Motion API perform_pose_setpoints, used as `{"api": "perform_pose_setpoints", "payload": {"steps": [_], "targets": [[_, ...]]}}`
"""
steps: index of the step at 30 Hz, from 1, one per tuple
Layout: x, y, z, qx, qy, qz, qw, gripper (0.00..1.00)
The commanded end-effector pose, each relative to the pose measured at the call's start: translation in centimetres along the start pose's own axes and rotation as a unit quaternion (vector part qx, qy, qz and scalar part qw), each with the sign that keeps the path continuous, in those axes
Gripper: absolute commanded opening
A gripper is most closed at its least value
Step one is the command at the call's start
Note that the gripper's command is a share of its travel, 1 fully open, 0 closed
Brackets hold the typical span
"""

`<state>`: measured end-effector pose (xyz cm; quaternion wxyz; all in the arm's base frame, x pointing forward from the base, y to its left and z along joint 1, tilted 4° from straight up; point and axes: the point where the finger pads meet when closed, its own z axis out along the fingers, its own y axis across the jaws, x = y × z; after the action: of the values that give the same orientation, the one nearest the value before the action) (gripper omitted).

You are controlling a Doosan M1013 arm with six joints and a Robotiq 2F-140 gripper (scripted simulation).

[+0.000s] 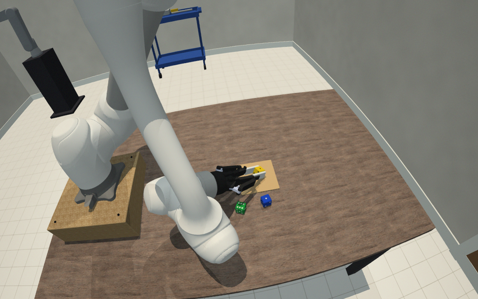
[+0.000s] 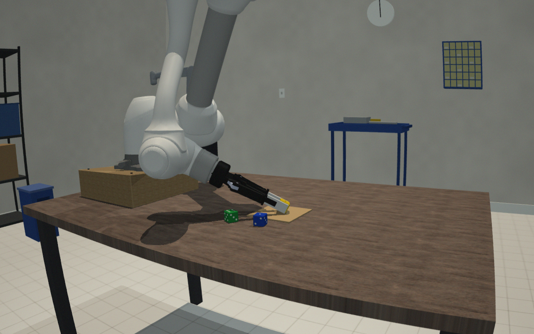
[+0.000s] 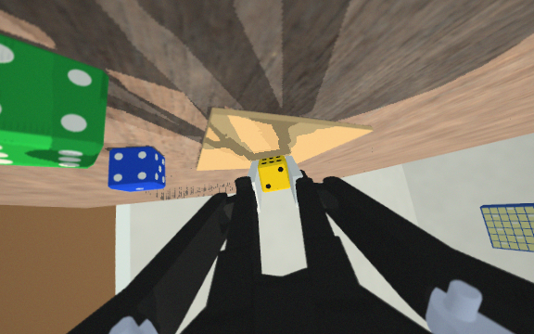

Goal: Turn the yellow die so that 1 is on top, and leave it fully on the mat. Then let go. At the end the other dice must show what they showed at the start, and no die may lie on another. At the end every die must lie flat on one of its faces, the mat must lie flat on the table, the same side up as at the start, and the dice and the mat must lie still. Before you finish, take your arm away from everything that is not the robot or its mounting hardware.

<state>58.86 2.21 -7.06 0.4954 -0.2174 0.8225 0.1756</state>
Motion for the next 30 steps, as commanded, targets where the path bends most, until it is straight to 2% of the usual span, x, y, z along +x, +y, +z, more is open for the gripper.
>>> {"api": "perform_pose_setpoints", "payload": {"steps": [1,13,30], "targets": [[-0.01,0.00,0.00,0.000,0.000,0.000,1.000,0.18],[-0.01,0.00,0.00,0.000,0.000,0.000,1.000,0.28],[-0.01,0.00,0.00,0.000,0.000,0.000,1.000,0.28]]}}
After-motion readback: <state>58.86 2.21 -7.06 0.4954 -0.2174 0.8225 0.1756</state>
